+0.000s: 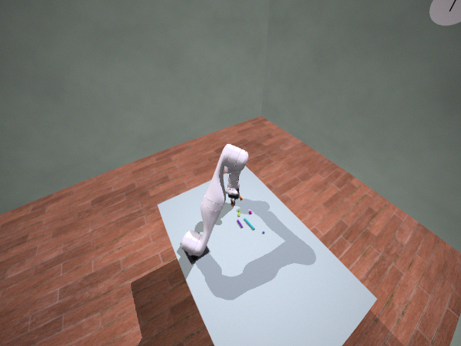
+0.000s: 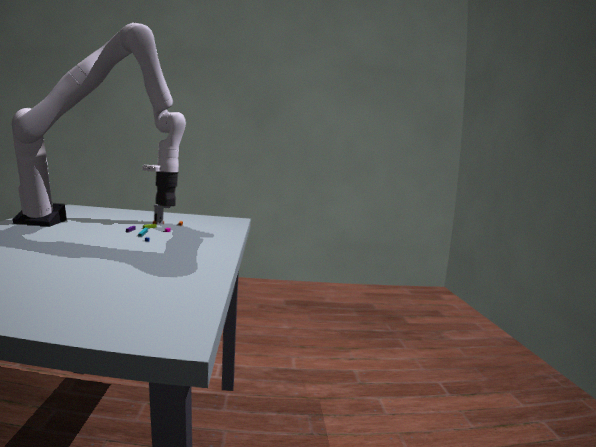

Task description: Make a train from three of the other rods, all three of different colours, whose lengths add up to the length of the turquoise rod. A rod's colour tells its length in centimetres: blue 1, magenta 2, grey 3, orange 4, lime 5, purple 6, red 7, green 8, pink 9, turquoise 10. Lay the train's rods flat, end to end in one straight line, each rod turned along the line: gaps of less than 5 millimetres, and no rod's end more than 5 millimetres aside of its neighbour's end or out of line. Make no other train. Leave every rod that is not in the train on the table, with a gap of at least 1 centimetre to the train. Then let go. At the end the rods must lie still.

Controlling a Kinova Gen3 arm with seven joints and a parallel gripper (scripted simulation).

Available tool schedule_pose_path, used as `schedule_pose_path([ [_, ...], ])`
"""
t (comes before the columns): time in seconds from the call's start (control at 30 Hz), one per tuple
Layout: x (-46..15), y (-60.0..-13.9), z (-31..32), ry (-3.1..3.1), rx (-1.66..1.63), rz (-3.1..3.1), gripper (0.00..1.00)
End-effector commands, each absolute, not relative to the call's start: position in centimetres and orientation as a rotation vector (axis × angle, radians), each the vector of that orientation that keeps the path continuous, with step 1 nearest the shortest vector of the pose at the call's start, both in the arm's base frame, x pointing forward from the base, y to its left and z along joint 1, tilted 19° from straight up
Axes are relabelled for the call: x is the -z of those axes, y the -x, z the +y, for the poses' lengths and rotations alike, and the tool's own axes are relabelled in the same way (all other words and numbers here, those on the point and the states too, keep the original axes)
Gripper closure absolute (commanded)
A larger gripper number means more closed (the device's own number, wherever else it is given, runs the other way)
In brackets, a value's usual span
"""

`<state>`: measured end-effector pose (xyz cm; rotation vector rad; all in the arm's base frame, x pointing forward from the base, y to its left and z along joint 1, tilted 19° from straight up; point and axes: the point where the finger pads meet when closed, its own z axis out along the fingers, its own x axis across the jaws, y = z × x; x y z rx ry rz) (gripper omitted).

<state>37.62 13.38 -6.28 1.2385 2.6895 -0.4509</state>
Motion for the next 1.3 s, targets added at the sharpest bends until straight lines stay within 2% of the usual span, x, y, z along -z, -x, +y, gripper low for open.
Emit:
schedule_pose_path([
  [0.0,6.2,-37.7,13.5,-1.238,0.448,2.689,0.76],
  [1.03,6.2,-37.7,13.5,-1.238,0.448,2.689,0.76],
  [1.27,3.9,-37.7,14.2,-1.238,0.448,2.689,0.76],
])
